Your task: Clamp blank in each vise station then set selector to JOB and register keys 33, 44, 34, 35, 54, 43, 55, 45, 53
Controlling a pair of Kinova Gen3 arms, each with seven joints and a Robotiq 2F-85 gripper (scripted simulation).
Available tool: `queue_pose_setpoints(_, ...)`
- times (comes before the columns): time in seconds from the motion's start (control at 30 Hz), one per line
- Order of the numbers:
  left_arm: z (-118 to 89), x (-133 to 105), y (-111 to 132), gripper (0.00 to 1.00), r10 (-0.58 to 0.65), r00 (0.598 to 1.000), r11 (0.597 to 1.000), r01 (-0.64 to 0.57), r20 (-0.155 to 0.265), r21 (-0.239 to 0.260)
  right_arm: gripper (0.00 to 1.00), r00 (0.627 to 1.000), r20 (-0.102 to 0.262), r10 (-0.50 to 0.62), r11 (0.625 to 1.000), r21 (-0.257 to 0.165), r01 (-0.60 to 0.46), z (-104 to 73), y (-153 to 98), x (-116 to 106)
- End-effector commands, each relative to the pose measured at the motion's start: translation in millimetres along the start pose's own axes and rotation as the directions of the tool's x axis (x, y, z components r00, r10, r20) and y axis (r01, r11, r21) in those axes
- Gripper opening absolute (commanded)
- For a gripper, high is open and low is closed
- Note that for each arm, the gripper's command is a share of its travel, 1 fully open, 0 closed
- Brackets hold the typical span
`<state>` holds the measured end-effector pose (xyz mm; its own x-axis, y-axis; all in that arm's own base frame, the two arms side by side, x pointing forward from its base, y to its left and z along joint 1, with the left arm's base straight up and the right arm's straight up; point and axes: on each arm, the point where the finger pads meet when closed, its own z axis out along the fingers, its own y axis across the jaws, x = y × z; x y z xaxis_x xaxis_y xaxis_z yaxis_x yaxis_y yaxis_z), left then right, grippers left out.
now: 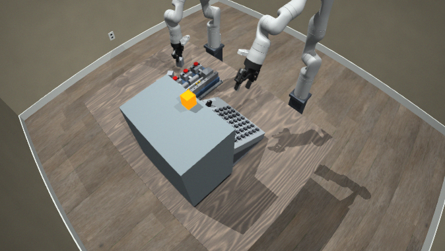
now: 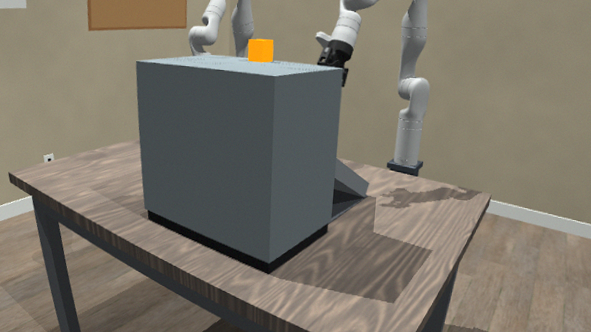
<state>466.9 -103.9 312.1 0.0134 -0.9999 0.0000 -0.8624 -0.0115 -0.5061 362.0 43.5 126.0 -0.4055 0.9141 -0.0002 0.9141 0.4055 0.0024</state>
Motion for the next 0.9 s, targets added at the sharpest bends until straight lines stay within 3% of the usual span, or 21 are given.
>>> queue_pose_setpoints(0.0, -1, 0, -1, 1.0, 0.0, 1.0, 1.0, 0.0, -0.001, 0.002, 0.099, 1.0, 0.0, 0.0, 1.0, 0.001, 0.0, -39.6, 0, 0)
queue_pose_setpoints(0.27, -1, 0, -1, 1.0, 0.0, 1.0, 1.0, 0.0, -0.001, 0.002, 0.099, 1.0, 0.0, 0.0, 1.0, 0.001, 0.0, -92.1, 1, 0)
queue_pose_setpoints(0.5, -1, 0, -1, 1.0, 0.0, 1.0, 1.0, 0.0, -0.001, 0.002, 0.099, 1.0, 0.0, 0.0, 1.0, 0.001, 0.0, -103.9, 1, 0)
queue_pose_setpoints(0.87, -1, 0, -1, 1.0, 0.0, 1.0, 1.0, 0.0, -0.001, 0.002, 0.099, 1.0, 0.0, -0.006, 1.0, 0.001, 0.006, -104.8, 1, 1)
